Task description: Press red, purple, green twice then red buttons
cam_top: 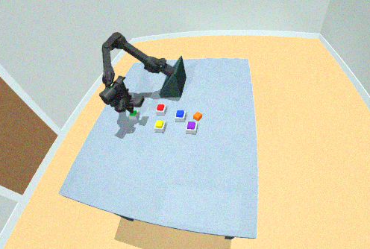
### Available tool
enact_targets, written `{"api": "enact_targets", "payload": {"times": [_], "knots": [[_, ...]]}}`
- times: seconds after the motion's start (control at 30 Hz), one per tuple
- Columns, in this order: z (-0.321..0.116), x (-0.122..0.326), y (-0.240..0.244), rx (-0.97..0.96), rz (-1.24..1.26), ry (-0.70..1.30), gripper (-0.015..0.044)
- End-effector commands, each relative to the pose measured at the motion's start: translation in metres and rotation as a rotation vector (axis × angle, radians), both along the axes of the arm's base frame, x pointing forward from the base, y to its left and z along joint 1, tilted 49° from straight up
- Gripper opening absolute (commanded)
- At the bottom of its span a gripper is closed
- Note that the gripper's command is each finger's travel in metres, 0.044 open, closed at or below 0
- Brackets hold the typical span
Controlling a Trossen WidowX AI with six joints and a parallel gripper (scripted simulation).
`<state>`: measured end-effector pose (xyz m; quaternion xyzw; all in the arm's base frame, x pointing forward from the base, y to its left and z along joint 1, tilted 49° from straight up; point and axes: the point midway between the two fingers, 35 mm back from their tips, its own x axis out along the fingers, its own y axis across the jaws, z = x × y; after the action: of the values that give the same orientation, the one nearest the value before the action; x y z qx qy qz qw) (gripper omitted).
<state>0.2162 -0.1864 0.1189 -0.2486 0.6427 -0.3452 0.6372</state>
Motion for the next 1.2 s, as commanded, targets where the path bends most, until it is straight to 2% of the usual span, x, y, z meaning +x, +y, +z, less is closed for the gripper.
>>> {"api": "enact_targets", "payload": {"times": [0.0,0.6,0.8,1.17], "knots": [[-0.004,-0.003,-0.001,0.005,0.001,0.013,0.002],[-0.004,-0.003,-0.001,0.005,0.001,0.013,0.002],[0.017,-0.001,0.024,0.007,0.001,0.014,0.002],[0.01,-0.001,0.016,0.008,0.001,0.013,0.002]]}}
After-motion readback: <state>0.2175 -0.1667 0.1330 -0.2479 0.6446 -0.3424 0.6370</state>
